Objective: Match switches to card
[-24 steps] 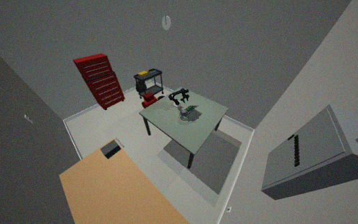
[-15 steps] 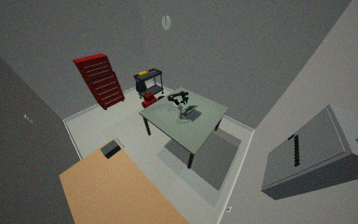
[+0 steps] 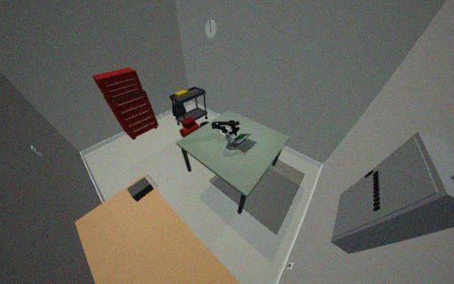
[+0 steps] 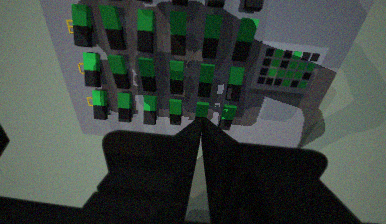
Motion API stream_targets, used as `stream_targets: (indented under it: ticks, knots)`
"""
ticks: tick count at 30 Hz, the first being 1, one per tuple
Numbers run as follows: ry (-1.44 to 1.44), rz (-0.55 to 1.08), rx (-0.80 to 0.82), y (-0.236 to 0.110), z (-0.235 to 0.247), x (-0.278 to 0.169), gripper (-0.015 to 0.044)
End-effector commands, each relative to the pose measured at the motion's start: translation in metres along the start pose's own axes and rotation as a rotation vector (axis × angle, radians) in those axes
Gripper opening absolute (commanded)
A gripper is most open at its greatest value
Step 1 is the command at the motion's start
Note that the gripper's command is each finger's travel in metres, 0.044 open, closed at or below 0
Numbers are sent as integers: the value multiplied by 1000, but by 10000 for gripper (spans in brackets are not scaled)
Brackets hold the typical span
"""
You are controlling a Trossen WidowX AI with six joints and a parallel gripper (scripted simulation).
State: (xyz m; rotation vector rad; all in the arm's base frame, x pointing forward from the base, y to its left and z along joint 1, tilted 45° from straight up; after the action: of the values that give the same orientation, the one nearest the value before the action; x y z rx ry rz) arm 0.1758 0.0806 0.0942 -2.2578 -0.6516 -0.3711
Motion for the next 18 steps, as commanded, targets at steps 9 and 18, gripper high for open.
stream_targets:
  ticks: [9,18]
  knots:
    - [0,-6,0,16,-1,0,0]
    - [0,-6,0,26,-1,1,0]
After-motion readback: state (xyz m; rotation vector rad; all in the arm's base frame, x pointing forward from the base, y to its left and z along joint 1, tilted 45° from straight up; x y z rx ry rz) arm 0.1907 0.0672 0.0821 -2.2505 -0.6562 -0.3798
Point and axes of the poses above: the point midway between the two fingers, 35 mm back from their tips, its own y axis out along the fingers, its own z axis across the jaws, x = y × z, the point moved 5 cm from there along -y, back along the fingers, and after that the axes turned 2 degrees about y, right-handed, at the moved point
